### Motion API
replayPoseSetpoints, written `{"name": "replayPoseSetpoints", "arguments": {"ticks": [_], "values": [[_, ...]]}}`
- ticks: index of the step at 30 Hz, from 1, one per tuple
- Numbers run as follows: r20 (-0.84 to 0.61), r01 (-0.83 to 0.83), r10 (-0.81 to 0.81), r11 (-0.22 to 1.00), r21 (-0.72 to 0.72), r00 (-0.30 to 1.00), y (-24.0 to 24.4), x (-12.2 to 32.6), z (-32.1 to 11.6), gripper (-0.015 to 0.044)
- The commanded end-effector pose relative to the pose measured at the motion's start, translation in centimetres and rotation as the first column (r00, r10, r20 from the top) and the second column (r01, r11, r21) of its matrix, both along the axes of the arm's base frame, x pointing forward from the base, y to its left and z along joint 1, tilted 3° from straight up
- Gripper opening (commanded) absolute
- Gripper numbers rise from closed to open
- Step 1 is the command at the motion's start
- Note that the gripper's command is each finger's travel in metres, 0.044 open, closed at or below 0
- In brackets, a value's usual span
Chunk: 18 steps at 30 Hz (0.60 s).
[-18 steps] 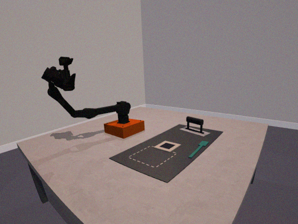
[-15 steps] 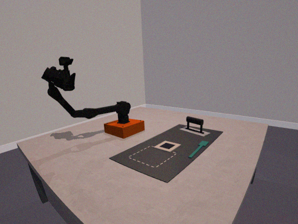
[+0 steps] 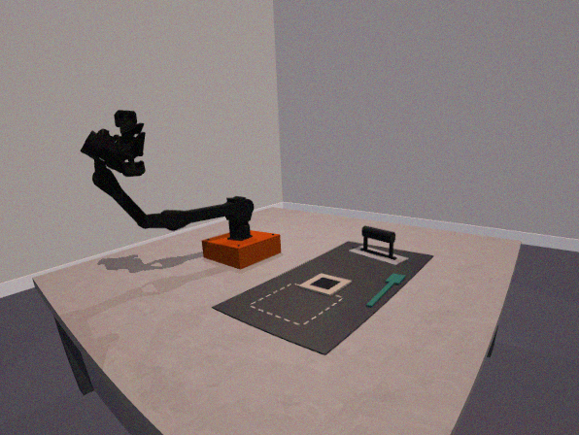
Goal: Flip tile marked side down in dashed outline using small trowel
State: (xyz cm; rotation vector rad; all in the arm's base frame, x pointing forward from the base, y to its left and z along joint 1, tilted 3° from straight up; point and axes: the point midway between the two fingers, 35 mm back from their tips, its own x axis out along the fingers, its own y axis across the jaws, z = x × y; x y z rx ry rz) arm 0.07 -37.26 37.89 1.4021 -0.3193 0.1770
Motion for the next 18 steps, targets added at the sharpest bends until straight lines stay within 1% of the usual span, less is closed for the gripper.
{"name": "replayPoseSetpoints", "arguments": {"ticks": [1,3,7,18], "values": [[0.0,0.0,0.0,1.0,0.0,1.0,0.0,0.0,0.0,0.01],[0.0,0.0,0.0,1.0,0.0,1.0,0.0,0.0,0.0,0.01],[0.0,0.0,0.0,1.0,0.0,1.0,0.0,0.0,0.0,0.0],[0.0,0.0,0.0,1.0,0.0,1.0,0.0,0.0,0.0,0.0]]}}
